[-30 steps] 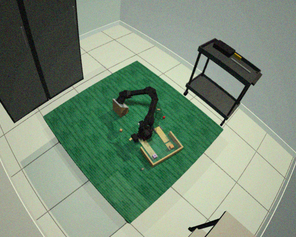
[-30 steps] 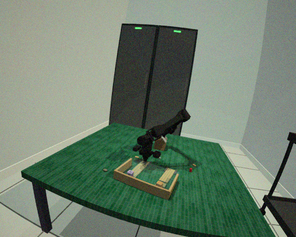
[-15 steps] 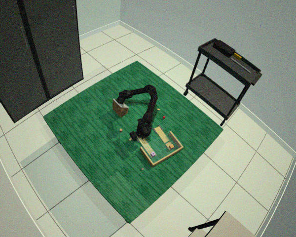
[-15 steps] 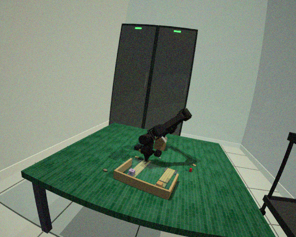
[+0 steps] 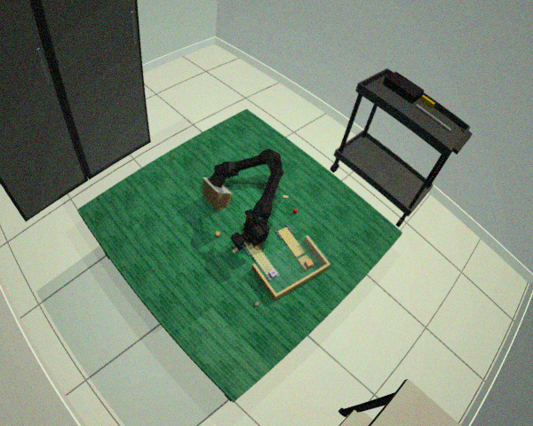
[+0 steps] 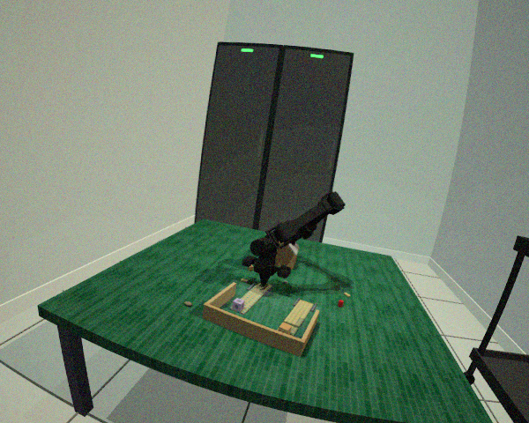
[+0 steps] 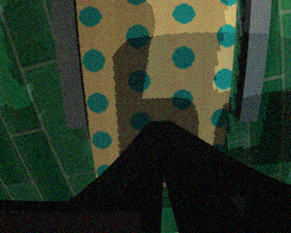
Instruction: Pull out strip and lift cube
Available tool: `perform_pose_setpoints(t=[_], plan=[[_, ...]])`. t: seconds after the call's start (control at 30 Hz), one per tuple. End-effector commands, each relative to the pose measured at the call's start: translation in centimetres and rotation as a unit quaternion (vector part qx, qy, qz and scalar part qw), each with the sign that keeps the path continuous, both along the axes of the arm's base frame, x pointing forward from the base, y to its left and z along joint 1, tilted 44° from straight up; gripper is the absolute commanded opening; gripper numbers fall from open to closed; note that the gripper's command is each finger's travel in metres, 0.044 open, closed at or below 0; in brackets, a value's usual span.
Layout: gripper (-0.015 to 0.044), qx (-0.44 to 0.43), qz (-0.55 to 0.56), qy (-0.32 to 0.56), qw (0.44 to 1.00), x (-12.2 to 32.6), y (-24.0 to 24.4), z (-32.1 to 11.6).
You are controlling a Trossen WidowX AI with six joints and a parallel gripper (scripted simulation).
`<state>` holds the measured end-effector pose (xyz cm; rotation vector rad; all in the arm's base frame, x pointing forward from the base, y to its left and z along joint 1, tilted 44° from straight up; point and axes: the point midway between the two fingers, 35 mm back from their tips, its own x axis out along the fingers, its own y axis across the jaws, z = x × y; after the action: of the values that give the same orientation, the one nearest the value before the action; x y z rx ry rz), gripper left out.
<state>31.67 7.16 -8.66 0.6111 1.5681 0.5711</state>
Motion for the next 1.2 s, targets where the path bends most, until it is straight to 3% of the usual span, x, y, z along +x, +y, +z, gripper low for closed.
perform_pose_setpoints(t=[0.0, 1.17], plan=[[0.0, 0.001, 0.005, 0.008, 1.0, -1.3, 0.2, -0.2], [0.0, 0.001, 0.005, 0.009, 1.0, -6.5, 0.2, 0.3]])
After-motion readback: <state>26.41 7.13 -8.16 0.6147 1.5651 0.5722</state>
